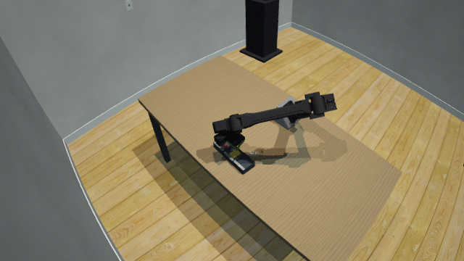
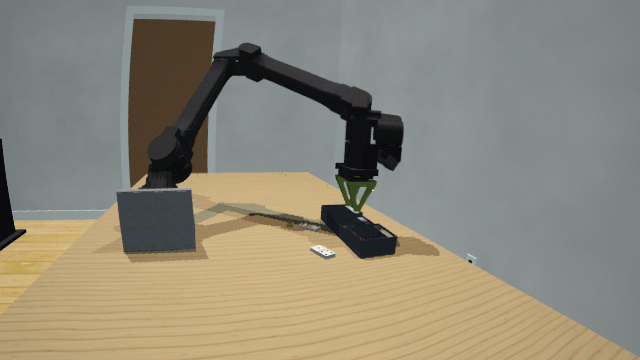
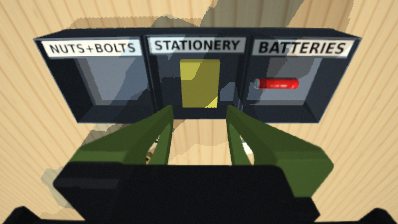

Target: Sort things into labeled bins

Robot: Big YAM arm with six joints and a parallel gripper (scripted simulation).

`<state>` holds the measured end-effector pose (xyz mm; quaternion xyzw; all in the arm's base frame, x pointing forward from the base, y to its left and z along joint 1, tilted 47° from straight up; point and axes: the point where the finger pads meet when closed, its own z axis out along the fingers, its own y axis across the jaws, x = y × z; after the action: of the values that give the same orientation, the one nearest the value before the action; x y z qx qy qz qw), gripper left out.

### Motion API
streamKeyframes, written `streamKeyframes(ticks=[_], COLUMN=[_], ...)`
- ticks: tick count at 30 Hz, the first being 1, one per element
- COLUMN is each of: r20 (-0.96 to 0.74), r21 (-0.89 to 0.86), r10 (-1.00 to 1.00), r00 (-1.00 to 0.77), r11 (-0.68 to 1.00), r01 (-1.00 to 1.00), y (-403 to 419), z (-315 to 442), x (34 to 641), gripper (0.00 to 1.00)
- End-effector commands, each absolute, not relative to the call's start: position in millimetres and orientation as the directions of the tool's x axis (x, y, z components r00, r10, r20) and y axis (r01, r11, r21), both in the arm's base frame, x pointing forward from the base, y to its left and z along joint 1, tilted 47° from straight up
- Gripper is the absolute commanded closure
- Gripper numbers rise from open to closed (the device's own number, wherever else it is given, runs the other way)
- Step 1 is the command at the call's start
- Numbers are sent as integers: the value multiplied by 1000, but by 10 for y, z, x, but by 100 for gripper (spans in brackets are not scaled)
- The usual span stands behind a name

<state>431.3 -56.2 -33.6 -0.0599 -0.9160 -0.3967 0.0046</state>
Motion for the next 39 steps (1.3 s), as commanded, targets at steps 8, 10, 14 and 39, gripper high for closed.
streamKeyframes(ticks=[8,10,14,39], r20=[34,33,30,27], r21=[723,723,722,722], r10=[98,98,98,98], r00=[-995,-995,-995,-995], r11=[685,685,686,687], r01=[92,91,89,87], y=[-473,-472,-469,-450], z=[-275,-271,-259,-248], x=[4380,4381,4385,4379], gripper=[55,55,55,55])
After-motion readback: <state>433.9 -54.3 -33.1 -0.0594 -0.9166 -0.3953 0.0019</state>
